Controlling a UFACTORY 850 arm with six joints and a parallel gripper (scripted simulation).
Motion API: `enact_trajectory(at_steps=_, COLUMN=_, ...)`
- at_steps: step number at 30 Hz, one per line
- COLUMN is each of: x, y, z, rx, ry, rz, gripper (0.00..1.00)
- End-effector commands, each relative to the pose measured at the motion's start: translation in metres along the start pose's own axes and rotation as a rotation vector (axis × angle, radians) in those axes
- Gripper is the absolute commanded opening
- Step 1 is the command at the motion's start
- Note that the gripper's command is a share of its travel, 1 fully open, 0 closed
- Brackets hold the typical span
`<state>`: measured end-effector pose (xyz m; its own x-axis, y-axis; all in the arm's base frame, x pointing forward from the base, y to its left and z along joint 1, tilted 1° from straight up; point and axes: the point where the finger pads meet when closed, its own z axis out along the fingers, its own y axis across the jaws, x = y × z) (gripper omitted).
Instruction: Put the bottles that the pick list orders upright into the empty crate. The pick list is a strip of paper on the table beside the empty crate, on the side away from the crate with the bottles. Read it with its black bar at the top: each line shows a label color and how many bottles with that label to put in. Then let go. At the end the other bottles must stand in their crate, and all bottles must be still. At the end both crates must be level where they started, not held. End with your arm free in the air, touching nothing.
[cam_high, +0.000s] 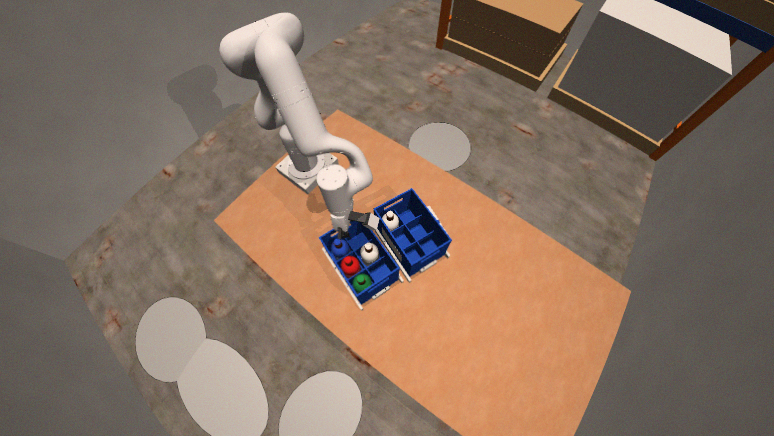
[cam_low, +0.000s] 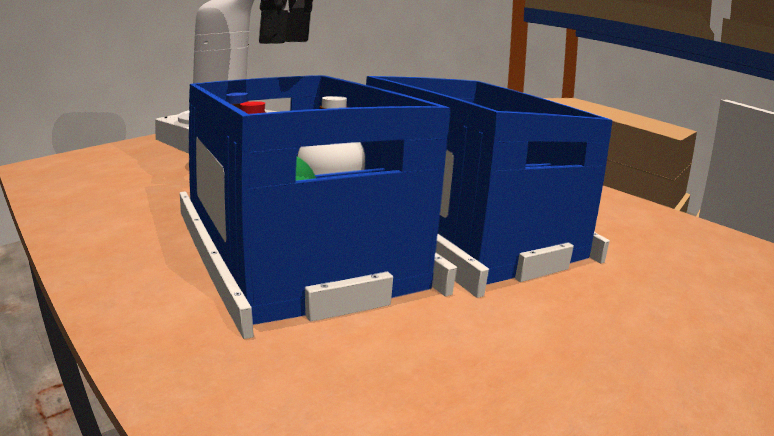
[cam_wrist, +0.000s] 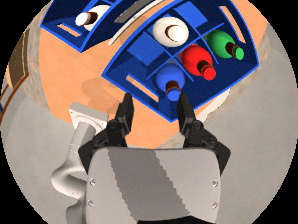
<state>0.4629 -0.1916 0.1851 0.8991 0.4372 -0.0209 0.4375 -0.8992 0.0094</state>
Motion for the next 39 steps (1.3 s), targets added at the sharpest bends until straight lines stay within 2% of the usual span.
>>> enact_trajectory(at_steps=1, x=-0.015, y=0.014, z=-0.001, rx=-0.001, ry=0.002, rz=0.0, gripper=0.65)
enact_trajectory(at_steps=9, x=-0.044, y=0.039, z=-0.001, rx=-0.001, ry=0.002, rz=0.0, gripper=0.65)
enact_trajectory(at_steps=20, x=-0.044, y=0.039, z=-0.001, rx=-0.001, ry=0.002, rz=0.0, gripper=0.65)
enact_trajectory(at_steps=39, x=-0.044, y=0.039, z=0.022, rx=-0.001, ry=0.002, rz=0.0, gripper=0.65)
